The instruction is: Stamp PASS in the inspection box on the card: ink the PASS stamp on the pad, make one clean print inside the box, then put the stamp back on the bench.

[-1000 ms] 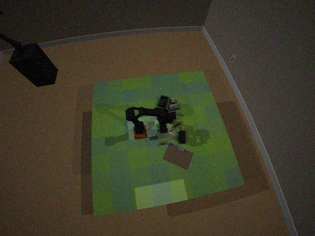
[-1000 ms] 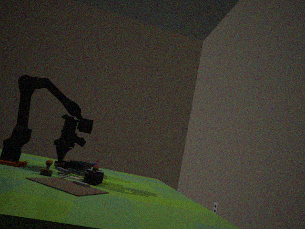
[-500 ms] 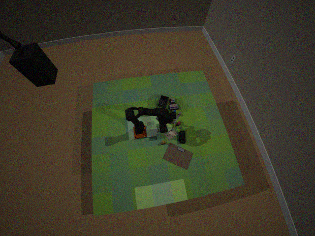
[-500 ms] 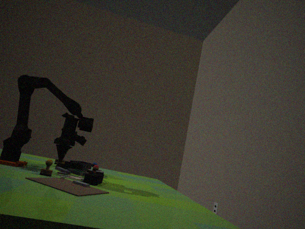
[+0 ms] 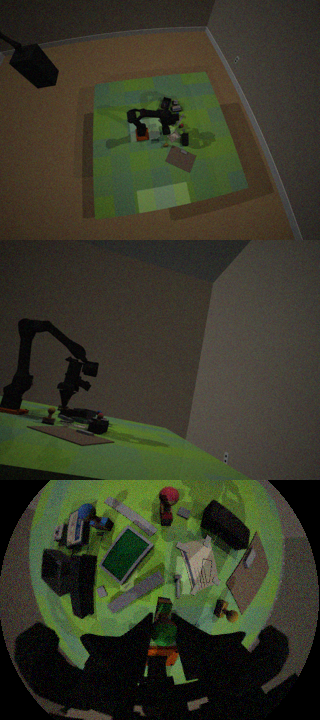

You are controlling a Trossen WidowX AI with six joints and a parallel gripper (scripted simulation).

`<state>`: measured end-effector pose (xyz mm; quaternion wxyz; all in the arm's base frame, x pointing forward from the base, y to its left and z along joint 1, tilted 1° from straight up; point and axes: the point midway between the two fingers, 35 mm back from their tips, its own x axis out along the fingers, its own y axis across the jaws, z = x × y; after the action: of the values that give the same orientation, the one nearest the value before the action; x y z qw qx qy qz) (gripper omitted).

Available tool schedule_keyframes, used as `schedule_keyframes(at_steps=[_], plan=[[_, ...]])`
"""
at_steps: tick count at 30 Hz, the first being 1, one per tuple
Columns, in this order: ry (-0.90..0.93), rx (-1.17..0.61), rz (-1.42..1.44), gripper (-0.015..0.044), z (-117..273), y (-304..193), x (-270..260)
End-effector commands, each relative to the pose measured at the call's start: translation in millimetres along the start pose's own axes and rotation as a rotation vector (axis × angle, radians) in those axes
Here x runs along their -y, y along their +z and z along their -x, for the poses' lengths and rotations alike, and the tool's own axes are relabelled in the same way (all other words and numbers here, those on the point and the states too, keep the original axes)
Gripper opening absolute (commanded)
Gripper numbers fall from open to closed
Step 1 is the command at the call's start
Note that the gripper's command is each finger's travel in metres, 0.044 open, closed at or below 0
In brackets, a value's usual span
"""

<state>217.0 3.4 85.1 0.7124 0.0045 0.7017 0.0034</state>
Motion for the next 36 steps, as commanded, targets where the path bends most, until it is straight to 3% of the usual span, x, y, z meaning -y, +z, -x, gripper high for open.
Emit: schedule_keyframes(at_steps=[1, 36], plan=[[0.007, 0.001, 0.004, 0.0000, 3, 0, -1], [0.011, 0.002, 0.003, 0.0000, 20, -1, -1]])
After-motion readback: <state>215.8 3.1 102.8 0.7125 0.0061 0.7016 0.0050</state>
